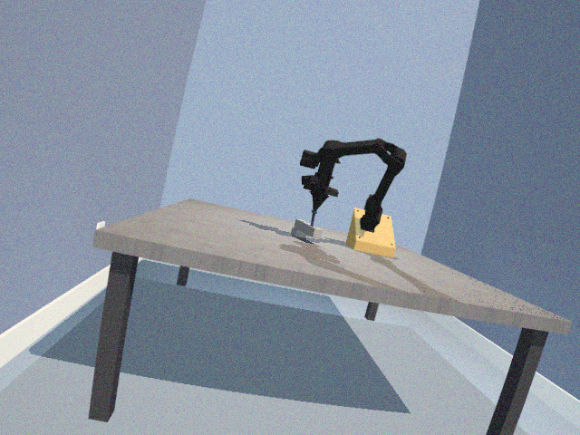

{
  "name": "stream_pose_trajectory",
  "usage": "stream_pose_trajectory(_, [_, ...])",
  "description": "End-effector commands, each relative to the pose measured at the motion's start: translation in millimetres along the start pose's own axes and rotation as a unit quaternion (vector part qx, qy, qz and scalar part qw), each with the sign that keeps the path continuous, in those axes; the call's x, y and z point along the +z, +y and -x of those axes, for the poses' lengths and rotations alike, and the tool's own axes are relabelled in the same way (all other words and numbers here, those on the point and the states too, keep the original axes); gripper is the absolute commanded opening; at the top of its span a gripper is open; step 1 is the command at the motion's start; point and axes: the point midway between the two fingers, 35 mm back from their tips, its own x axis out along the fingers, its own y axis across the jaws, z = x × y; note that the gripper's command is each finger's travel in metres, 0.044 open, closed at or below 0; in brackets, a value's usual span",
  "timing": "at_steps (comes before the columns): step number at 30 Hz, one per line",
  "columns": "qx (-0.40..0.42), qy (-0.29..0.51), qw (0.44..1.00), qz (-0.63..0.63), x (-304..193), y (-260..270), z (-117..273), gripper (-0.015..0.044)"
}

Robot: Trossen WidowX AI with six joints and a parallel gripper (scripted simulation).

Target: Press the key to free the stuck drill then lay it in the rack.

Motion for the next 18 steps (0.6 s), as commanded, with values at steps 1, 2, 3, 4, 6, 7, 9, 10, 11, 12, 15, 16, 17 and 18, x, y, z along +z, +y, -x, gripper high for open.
stream_pose_trajectory(1, [0.005, 0.013, 1.000, -0.002, -5.7, 0.9, -9.8, 0.0000])
stream_pose_trajectory(2, [0.005, 0.013, 1.000, -0.002, -6.1, 1.0, -10.0, 0.0000])
stream_pose_trajectory(3, [0.005, 0.013, 1.000, -0.002, -6.4, 1.0, -10.2, 0.0000])
stream_pose_trajectory(4, [0.005, 0.013, 1.000, -0.002, -6.8, 1.1, -10.4, 0.0000])
stream_pose_trajectory(6, [0.005, 0.013, 1.000, -0.002, -7.5, 1.1, -11.0, 0.0000])
stream_pose_trajectory(7, [0.005, 0.013, 1.000, -0.002, -7.7, 1.1, -11.3, 0.0000])
stream_pose_trajectory(9, [0.005, 0.013, 1.000, -0.002, -8.2, 1.1, -12.0, 0.0000])
stream_pose_trajectory(10, [0.005, 0.013, 1.000, -0.002, -8.3, 1.1, -12.4, 0.0000])
stream_pose_trajectory(11, [0.005, 0.013, 1.000, -0.002, -8.5, 1.1, -12.7, 0.0000])
stream_pose_trajectory(12, [0.005, 0.013, 1.000, -0.002, -8.6, 1.1, -13.1, 0.0000])
stream_pose_trajectory(15, [0.005, 0.013, 1.000, -0.002, -8.9, 1.0, -14.3, 0.0000])
stream_pose_trajectory(16, [0.005, 0.013, 1.000, -0.002, -9.0, 1.0, -14.7, 0.0000])
stream_pose_trajectory(17, [0.005, 0.013, 1.000, -0.002, -9.1, 1.0, -15.2, 0.0000])
stream_pose_trajectory(18, [0.005, 0.013, 1.000, -0.002, -9.2, 1.0, -15.5, 0.0000])
